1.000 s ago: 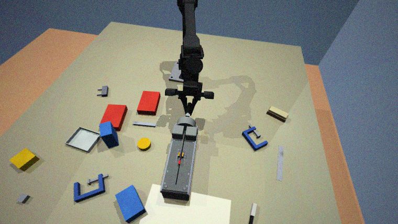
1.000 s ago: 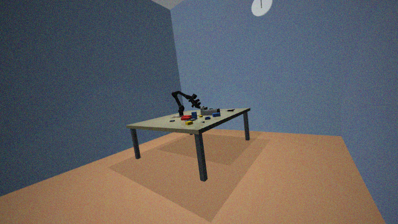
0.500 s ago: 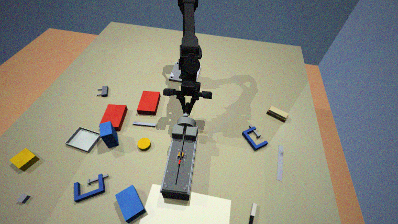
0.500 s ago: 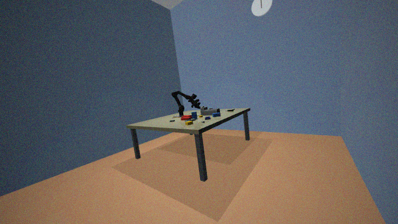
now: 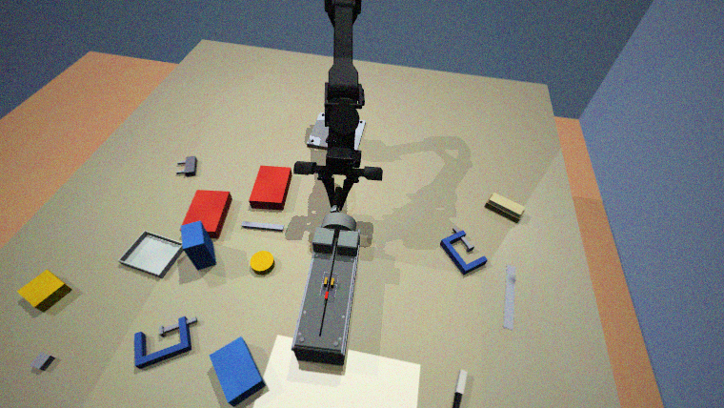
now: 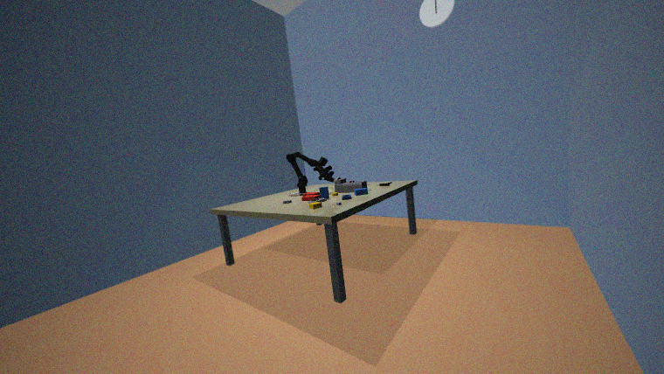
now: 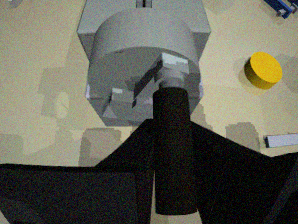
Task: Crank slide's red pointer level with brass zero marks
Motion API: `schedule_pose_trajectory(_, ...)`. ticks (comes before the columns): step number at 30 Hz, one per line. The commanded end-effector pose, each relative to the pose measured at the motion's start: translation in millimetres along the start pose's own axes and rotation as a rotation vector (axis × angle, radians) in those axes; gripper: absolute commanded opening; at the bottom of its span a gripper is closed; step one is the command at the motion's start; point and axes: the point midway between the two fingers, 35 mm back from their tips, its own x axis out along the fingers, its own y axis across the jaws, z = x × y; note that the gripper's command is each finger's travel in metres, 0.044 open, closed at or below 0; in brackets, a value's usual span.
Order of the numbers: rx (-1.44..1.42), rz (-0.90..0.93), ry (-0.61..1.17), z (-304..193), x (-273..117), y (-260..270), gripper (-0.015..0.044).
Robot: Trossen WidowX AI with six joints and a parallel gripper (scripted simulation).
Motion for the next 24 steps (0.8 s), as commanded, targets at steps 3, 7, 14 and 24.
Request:
schedule_pose_trajectory(3, 0.007, -0.024, 0.001, -3.5, 3.3, -9.5, 0.0000)
schedule_pose_trajectory(7, 0.007, -0.024, 0.001, -5.0, 4.8, -11.6, 0.0000)
schedule_pose_trajectory(14, 0.007, -0.024, 0.001, -7.4, 7.4, -14.5, 0.0000)
schedule_pose_trajectory(24, 0.007, -0.025, 0.001, -10.5, 10.6, -16.9, 0.0000)
